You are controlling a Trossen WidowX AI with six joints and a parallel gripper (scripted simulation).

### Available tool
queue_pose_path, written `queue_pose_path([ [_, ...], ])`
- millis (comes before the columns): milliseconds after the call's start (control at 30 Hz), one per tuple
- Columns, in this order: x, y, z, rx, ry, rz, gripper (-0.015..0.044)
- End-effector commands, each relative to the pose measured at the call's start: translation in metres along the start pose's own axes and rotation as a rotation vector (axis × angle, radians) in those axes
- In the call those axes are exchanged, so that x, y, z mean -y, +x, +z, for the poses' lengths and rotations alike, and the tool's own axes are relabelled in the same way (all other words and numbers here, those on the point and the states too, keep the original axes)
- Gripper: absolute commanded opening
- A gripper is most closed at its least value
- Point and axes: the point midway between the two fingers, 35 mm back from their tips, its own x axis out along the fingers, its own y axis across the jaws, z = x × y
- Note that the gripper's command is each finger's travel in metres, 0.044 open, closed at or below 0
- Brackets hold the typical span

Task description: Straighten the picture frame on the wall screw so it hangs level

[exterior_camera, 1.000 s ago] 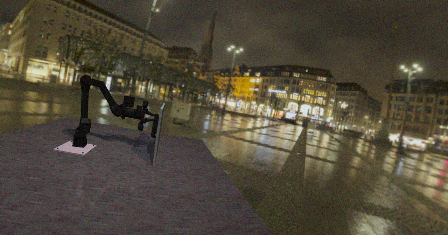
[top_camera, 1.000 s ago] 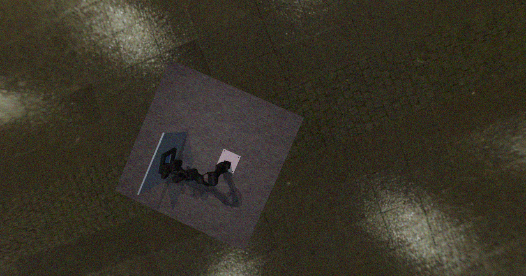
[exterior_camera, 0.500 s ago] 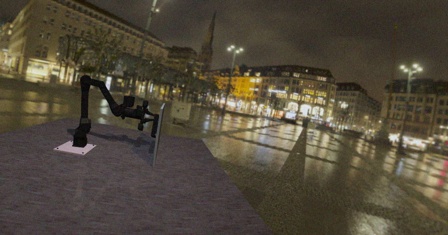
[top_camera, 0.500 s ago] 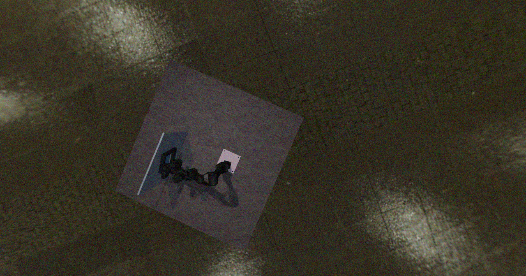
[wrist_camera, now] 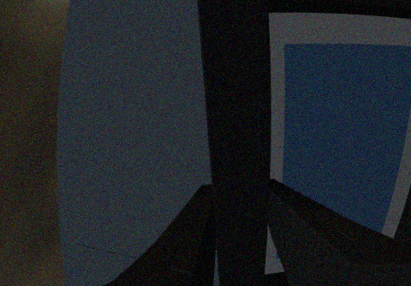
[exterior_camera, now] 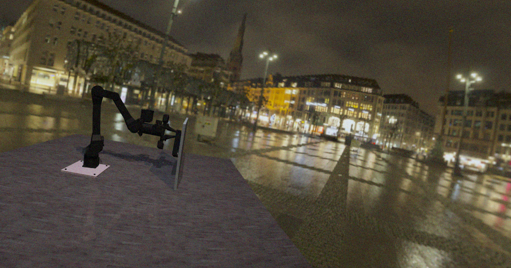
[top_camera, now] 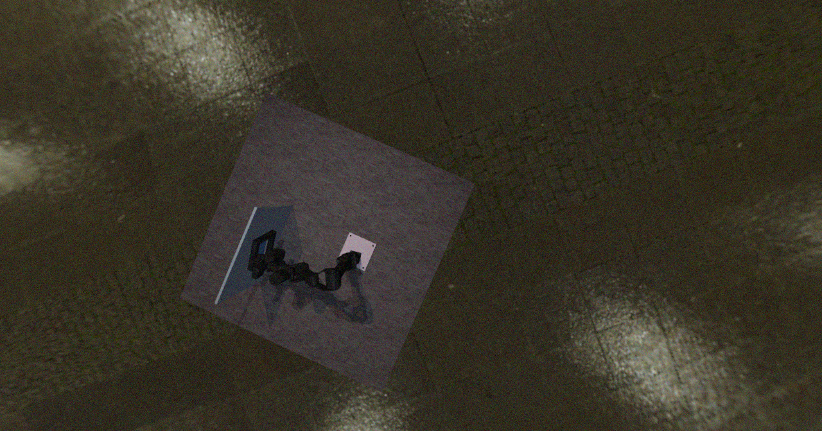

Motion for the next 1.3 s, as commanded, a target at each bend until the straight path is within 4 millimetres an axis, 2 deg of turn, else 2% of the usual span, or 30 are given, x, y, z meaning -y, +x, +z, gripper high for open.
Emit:
queue_pose_path([
  [0,-0.0033,-0.0003,0.0021,-0.002,0.010,0.011,0.0000],
  [1267,-0.0038,-0.0003,0.0024,-0.002,0.010,0.011,0.0000],
])
